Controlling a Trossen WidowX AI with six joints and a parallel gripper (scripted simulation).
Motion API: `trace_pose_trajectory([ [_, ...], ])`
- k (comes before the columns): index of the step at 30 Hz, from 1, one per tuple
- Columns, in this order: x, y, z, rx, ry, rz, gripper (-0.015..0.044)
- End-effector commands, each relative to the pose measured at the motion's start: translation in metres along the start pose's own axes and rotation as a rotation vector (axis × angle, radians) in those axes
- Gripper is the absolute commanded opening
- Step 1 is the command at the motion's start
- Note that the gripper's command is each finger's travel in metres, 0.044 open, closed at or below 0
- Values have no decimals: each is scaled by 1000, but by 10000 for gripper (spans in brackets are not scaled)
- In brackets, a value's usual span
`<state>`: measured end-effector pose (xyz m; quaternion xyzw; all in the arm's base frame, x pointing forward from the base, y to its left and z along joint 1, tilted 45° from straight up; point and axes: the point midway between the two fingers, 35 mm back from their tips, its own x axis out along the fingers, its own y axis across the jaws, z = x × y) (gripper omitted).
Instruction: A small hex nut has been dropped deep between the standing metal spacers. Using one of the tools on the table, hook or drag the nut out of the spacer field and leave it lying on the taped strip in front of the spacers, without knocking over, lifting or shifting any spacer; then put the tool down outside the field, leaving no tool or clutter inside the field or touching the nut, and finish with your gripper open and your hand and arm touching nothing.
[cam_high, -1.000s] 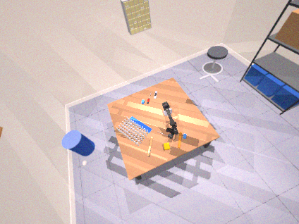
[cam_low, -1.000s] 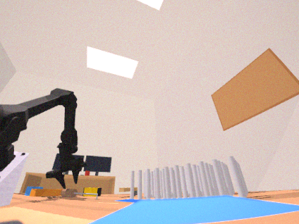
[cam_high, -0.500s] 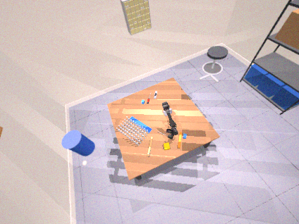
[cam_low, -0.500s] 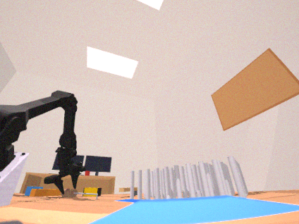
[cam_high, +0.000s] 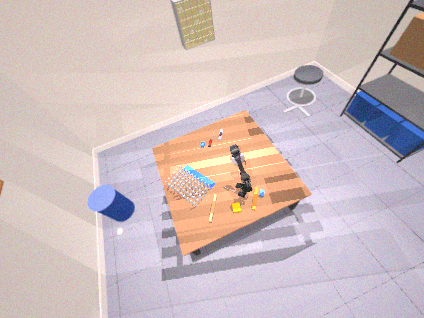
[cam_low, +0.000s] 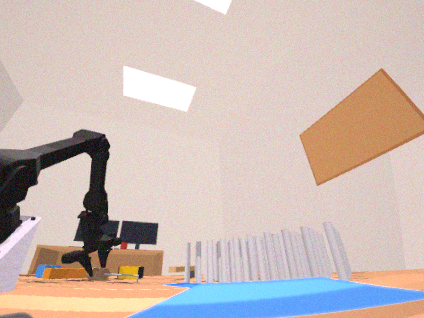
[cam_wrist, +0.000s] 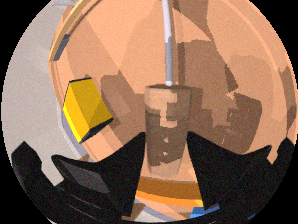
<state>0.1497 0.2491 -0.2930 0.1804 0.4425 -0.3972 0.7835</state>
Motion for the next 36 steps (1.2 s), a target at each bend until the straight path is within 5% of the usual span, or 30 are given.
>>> trace_pose_trajectory([
  [1,-6,3,0,-4,0,1,95],
  [5,-41,19,-1,-1,1,0,0],
  [36,-61,-6,30,-482,210,-3,0],
])
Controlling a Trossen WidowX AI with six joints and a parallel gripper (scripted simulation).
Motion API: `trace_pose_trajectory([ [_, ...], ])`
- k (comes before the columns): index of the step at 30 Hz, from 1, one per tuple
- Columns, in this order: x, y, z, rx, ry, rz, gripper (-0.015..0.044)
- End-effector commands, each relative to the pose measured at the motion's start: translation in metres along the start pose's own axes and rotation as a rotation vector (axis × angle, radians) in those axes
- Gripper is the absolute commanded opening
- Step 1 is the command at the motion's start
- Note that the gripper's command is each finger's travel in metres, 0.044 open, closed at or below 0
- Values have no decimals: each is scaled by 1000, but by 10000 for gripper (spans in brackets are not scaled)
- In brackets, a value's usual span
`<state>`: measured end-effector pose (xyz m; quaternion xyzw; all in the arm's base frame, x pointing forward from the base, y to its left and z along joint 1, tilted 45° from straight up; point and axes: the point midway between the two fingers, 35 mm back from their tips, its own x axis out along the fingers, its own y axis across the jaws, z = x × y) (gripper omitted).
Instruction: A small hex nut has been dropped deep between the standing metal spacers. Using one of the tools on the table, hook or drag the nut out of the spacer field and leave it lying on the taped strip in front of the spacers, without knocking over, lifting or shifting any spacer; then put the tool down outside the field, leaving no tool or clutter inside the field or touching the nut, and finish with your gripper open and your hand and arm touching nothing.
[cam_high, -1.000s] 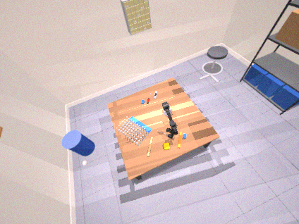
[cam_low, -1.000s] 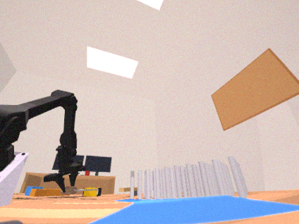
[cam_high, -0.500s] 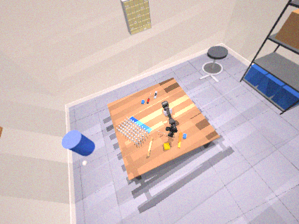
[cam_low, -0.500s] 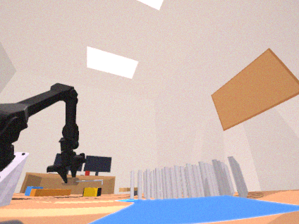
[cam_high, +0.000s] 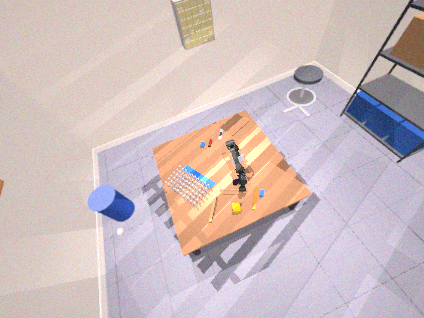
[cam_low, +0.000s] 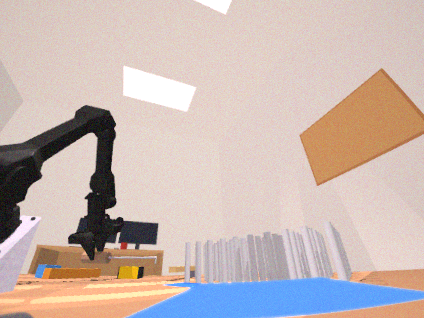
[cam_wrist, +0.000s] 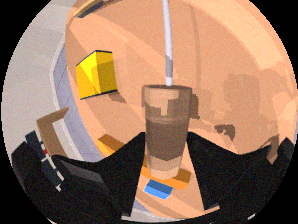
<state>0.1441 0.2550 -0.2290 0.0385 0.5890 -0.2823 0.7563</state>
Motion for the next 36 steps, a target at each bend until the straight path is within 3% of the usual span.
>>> trace_pose_trajectory([
  [1,-4,-1,1,-49,21,18,0],
  [36,41,-20,1,-43,21,9,0],
])
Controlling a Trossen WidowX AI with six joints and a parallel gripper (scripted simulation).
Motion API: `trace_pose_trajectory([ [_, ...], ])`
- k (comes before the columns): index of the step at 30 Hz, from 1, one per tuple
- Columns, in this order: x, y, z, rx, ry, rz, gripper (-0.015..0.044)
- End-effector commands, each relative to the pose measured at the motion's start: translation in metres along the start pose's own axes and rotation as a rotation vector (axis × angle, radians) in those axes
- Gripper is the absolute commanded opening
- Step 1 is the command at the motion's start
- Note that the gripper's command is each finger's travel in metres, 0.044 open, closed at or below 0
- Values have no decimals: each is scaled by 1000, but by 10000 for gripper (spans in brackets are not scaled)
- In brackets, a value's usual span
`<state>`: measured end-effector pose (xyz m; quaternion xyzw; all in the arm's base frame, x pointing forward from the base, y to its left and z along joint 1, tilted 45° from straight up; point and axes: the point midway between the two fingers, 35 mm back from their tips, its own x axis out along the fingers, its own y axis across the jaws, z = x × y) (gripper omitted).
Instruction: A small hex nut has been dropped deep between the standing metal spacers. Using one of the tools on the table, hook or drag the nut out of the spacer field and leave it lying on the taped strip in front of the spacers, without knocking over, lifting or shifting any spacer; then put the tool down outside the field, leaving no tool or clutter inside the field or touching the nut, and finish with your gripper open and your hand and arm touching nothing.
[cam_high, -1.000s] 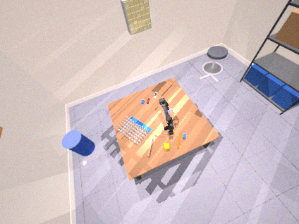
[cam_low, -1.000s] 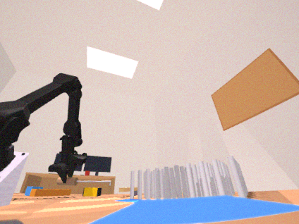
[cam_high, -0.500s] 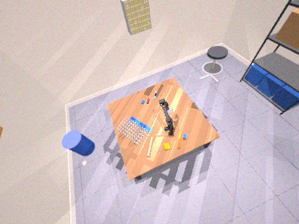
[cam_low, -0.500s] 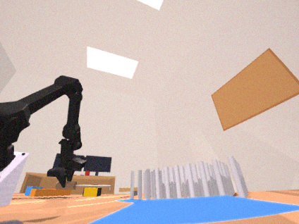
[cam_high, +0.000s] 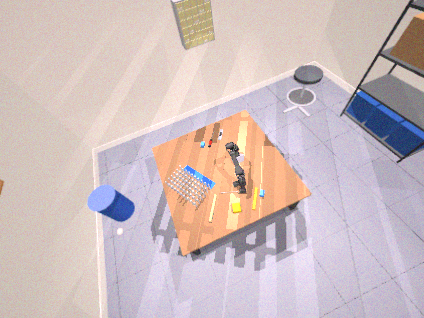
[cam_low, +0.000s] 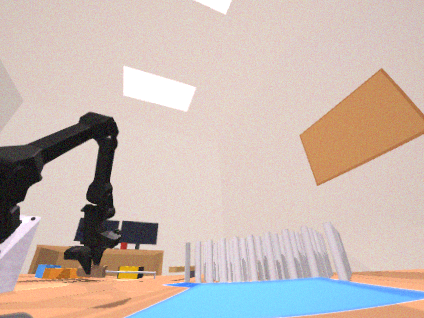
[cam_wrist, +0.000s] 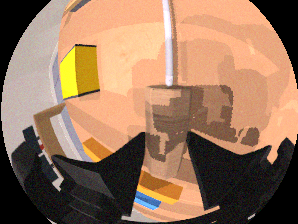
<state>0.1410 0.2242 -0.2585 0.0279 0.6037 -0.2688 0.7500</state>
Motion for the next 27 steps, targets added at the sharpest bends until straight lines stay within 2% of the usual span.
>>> trace_pose_trajectory([
  [1,5,-1,1,-3,-3,5,0],
  [27,16,-7,1,13,-13,50,0],
])
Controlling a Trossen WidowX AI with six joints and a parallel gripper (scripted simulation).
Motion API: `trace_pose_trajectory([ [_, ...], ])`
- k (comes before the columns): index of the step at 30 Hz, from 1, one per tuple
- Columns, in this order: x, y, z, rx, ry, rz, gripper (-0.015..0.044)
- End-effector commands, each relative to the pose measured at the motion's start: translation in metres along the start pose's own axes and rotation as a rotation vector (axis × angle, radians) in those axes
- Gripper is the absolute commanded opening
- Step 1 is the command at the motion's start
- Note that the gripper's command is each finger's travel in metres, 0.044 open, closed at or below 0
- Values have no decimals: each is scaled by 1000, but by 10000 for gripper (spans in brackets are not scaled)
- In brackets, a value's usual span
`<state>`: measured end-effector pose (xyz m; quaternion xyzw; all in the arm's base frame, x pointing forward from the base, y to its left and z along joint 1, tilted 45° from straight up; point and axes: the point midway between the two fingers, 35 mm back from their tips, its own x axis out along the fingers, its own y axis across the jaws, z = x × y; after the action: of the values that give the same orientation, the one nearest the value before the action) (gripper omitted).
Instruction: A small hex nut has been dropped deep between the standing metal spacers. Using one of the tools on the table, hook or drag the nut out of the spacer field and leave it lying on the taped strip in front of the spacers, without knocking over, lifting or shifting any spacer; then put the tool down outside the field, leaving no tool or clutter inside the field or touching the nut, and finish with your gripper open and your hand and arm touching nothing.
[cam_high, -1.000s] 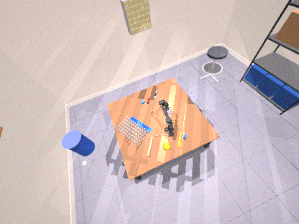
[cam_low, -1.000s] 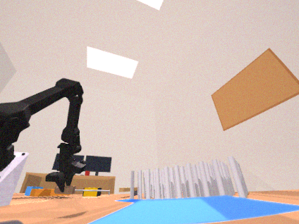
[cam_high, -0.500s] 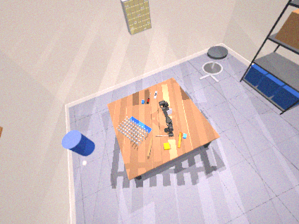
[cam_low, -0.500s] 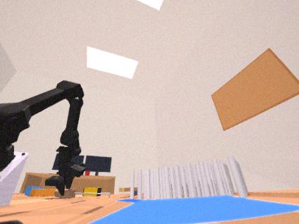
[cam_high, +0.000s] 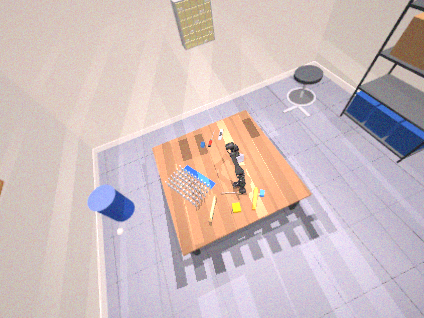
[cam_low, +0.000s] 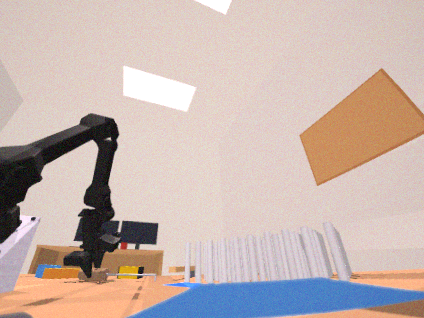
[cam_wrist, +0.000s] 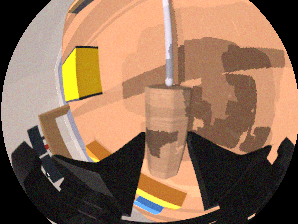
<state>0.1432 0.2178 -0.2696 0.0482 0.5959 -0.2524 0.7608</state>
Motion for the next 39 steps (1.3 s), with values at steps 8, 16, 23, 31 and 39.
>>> trace_pose_trajectory([
  [8,2,-6,0,4,0,17,0],
  [16,3,-6,0,10,-1,38,0],
  [23,3,-6,0,14,-3,57,0],
  [31,1,-1,0,19,-4,76,53],
  [39,1,-1,0,19,-4,76,263],
])
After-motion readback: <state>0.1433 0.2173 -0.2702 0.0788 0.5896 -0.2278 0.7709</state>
